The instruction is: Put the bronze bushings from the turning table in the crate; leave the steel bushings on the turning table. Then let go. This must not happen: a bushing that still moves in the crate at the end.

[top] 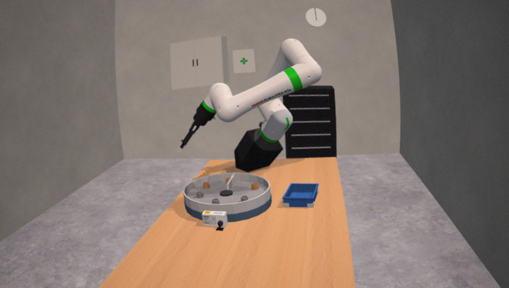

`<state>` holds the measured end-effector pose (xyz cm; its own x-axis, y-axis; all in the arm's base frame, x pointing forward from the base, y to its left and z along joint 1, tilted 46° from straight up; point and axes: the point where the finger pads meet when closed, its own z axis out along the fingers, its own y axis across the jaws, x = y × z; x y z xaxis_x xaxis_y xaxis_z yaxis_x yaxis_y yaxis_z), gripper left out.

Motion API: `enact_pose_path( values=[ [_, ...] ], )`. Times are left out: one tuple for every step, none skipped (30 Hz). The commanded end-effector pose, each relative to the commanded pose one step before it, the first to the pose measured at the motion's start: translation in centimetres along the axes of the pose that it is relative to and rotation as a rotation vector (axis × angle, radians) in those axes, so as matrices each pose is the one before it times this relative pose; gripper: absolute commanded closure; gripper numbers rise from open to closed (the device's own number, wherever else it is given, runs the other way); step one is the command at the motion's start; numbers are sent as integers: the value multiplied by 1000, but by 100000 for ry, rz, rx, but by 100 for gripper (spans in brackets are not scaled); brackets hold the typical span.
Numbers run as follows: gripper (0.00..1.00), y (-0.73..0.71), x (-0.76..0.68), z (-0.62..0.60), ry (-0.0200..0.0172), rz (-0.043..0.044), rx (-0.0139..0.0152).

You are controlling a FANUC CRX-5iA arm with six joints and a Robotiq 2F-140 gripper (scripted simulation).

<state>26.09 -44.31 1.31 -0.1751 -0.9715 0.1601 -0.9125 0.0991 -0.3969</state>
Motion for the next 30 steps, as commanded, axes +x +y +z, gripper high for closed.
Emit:
enact_pose_path(
  values=[
    [0, 1249, -4195, -833, -16966, 22044, -2182],
    [0, 0, 0, 0, -722, 935, -93],
    [0, 0, 0, 0, 0, 0, 0],
    [0, 0, 0, 0, 0, 0, 0],
    [0, 0, 0, 0, 0, 0, 0],
    [0, 532, -2533, -345, -8288, 11444, -1332],
    [0, 0, 0, 0, 0, 0, 0],
    [0, 511, -2461, -347, -5994, 7875, -1094],
    [0, 0, 0, 0, -1994, 2414, -336],
    [0, 0, 0, 0, 0, 0, 0],
    [0, 509, -2345, -340, -5618, 6858, -1164],
    [0, 0, 0, 0, -1911, 2208, -365],
    [0, 0, 0, 0, 0, 0, 0],
    [0, 514, -2183, -322, -6365, 7216, -1479],
    [0, 0, 0, 0, -560, 611, -126],
    [0, 0, 0, 0, 0, 0, 0],
    [0, 514, -1978, -294, -6197, 6615, -1631],
    [0, 0, 0, 0, 0, 0, 0],
    [0, 500, -1738, -258, -5382, 5461, -1590],
    [0, 0, 0, 0, 0, 0, 0],
    [0, 0, 0, 0, 0, 0, 0],
    [0, 0, 0, 0, 0, 0, 0],
    [0, 465, -1474, -218, -4516, 4390, -1473],
    [0, 410, -1198, -175, -3639, 3415, -1288],
    [0, 338, -923, -133, -2786, 2543, -1052],
    [0, 256, -663, -94, -1990, 1780, -789],
    [0, 172, -429, -60, -1285, 1133, -526],
    [0, 96, -235, -32, -701, 613, -293],
    [0, 38, -92, -12, -274, 239, -116],
    [0, 6, -14, -2, -41, 36, -17]
  ],
)
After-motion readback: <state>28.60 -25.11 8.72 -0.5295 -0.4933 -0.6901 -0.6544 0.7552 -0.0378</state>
